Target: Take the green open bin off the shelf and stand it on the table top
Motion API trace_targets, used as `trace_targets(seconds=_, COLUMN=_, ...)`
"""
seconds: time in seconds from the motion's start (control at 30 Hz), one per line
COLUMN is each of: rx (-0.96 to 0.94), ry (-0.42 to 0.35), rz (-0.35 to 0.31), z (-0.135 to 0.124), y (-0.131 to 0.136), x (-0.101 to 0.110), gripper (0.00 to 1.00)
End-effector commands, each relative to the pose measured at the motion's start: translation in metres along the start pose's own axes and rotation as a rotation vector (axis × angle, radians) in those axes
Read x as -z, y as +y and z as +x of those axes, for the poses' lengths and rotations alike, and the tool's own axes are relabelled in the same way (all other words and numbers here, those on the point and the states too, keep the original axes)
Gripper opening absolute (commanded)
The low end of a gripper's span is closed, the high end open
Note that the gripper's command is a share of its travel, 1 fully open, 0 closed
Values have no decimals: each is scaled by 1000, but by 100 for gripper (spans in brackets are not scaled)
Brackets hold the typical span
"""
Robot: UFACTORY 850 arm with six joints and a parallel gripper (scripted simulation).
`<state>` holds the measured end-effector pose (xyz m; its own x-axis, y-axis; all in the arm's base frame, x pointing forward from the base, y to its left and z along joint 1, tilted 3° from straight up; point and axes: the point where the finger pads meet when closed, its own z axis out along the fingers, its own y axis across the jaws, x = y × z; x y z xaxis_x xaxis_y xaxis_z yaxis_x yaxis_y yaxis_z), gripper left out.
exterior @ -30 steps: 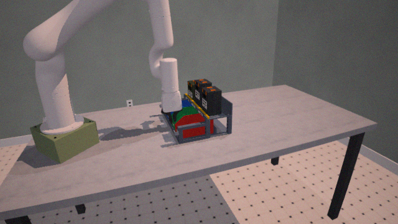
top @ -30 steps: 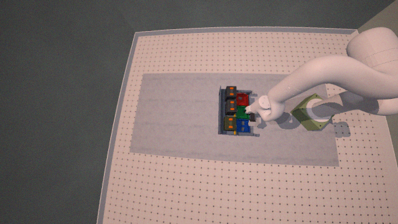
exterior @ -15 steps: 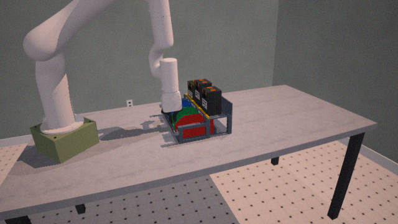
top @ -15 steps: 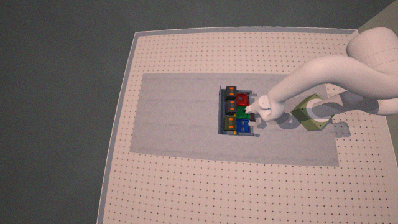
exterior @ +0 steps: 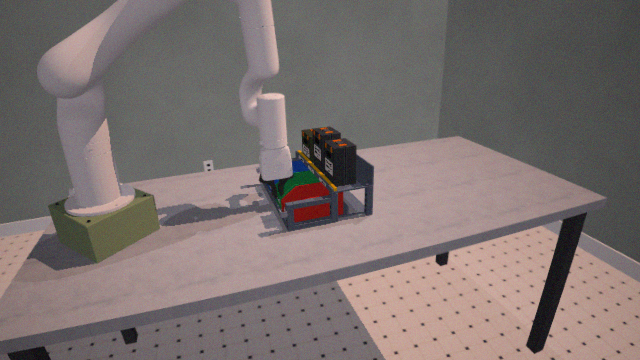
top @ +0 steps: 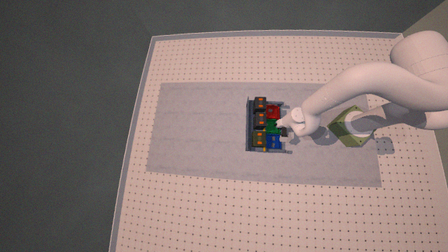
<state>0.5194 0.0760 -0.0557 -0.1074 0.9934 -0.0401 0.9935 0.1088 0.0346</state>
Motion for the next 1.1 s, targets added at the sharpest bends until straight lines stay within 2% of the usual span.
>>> trace_targets(seconds=0.0, rx=0, ry=0, rz=-2, z=0, y=1, x=1, gripper=0)
trace_targets(seconds=1.07, rx=0, ry=0, rz=-2, z=0, y=1, x=17, gripper=0)
